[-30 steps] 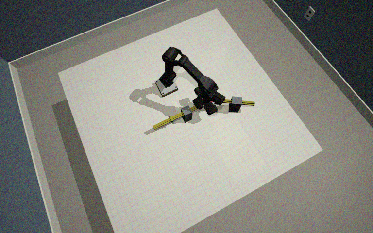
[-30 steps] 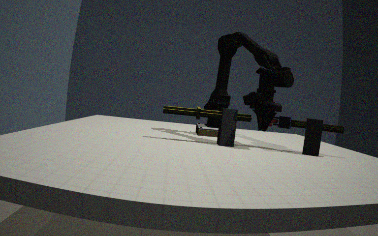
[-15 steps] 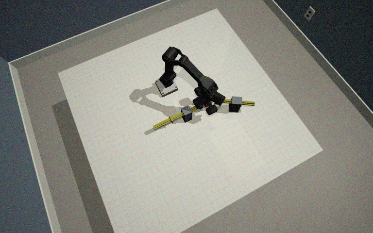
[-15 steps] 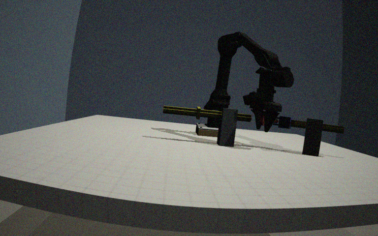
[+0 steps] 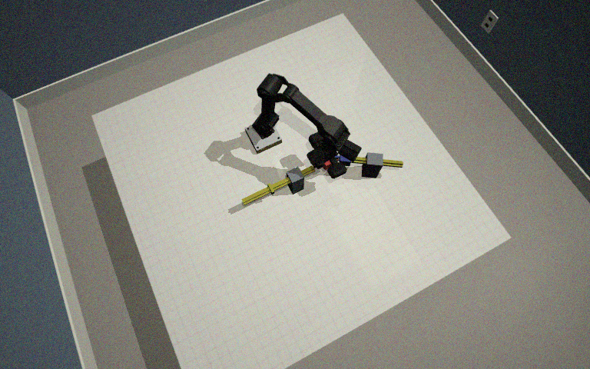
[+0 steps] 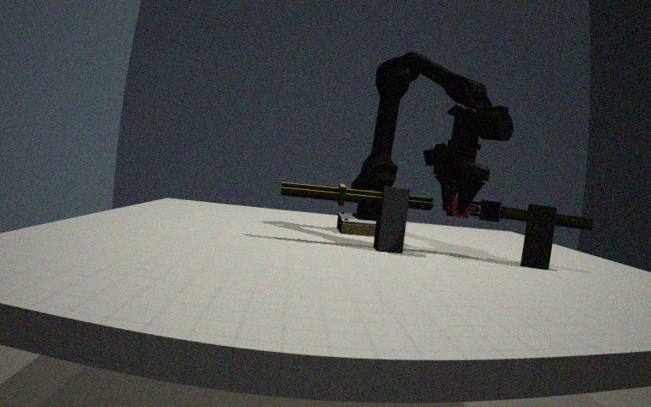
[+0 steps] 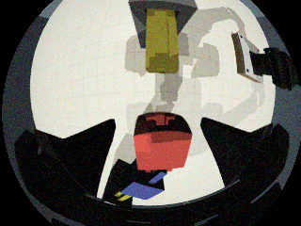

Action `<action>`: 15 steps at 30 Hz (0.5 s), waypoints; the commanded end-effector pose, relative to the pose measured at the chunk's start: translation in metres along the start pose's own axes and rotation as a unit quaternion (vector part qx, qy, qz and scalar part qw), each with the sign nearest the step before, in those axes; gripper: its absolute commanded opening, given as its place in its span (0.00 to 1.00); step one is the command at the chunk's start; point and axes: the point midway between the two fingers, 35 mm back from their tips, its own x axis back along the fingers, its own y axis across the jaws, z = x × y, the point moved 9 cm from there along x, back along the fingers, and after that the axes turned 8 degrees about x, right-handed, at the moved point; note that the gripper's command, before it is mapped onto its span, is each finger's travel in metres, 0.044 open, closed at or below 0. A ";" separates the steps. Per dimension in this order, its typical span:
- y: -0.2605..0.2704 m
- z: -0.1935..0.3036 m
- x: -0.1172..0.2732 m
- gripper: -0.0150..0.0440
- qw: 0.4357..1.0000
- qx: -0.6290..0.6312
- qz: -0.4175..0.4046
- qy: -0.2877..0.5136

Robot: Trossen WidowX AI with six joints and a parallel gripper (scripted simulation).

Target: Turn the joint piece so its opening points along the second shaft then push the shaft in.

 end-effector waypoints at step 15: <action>0.004 -0.005 0.050 1.00 0.970 0.241 -0.015 0.009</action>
